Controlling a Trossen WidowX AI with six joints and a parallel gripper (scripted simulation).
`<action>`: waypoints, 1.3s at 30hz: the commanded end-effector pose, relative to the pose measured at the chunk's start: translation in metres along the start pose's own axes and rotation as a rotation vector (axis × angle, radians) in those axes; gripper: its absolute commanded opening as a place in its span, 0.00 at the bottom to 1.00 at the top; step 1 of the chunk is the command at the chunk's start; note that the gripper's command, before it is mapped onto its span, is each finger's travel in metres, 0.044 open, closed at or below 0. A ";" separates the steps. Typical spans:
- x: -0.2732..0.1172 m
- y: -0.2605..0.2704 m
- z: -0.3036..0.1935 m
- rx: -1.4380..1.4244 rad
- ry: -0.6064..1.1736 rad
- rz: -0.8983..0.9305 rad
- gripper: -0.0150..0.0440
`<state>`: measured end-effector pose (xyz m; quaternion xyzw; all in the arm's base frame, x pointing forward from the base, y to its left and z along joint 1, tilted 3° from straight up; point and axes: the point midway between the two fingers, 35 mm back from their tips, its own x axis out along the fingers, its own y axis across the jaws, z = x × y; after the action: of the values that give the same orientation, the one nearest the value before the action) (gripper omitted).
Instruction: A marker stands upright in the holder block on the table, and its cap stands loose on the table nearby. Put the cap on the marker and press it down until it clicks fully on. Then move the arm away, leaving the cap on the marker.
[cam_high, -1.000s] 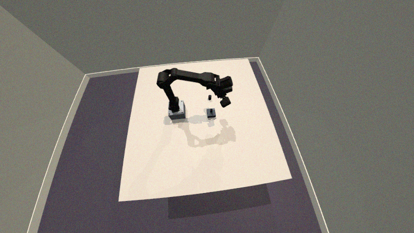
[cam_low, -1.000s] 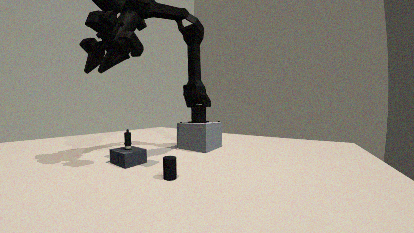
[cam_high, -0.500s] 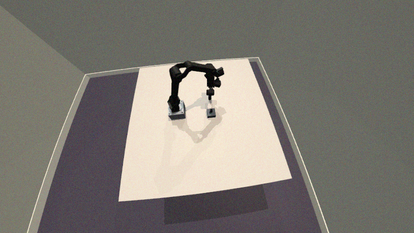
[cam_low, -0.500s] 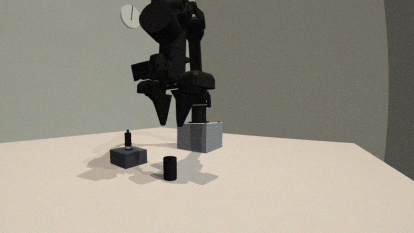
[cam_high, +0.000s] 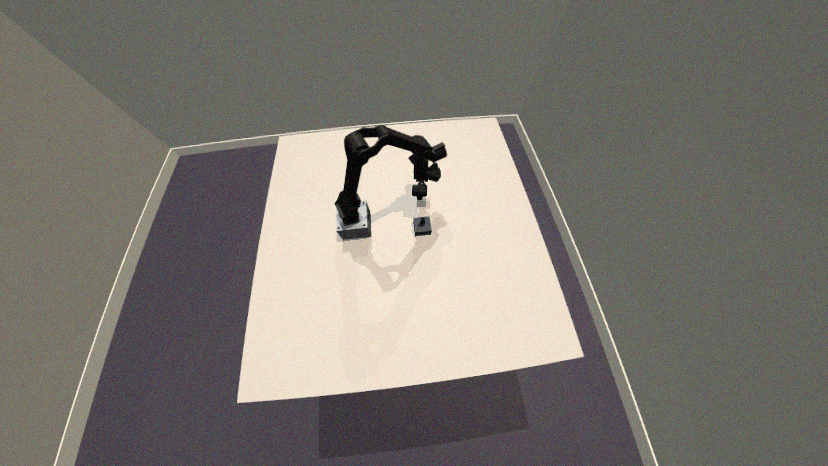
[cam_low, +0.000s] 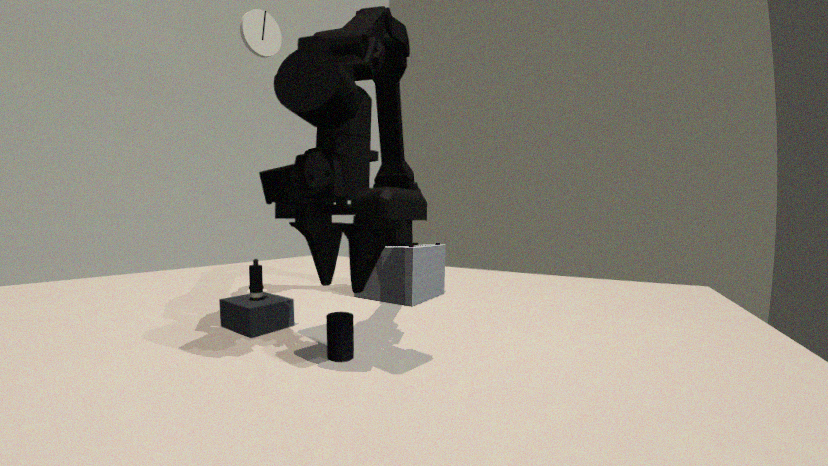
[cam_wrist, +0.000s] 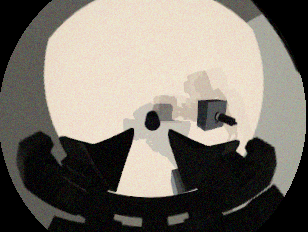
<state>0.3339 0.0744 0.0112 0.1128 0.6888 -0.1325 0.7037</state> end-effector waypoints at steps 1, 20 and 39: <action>0.014 -0.002 -0.001 0.003 0.006 -0.009 0.67; 0.036 -0.002 0.000 0.003 0.006 -0.009 0.67; 0.066 -0.003 -0.001 0.003 0.006 -0.009 0.67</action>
<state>0.3373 0.0718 -0.0459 0.1164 0.6860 -0.1343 0.7055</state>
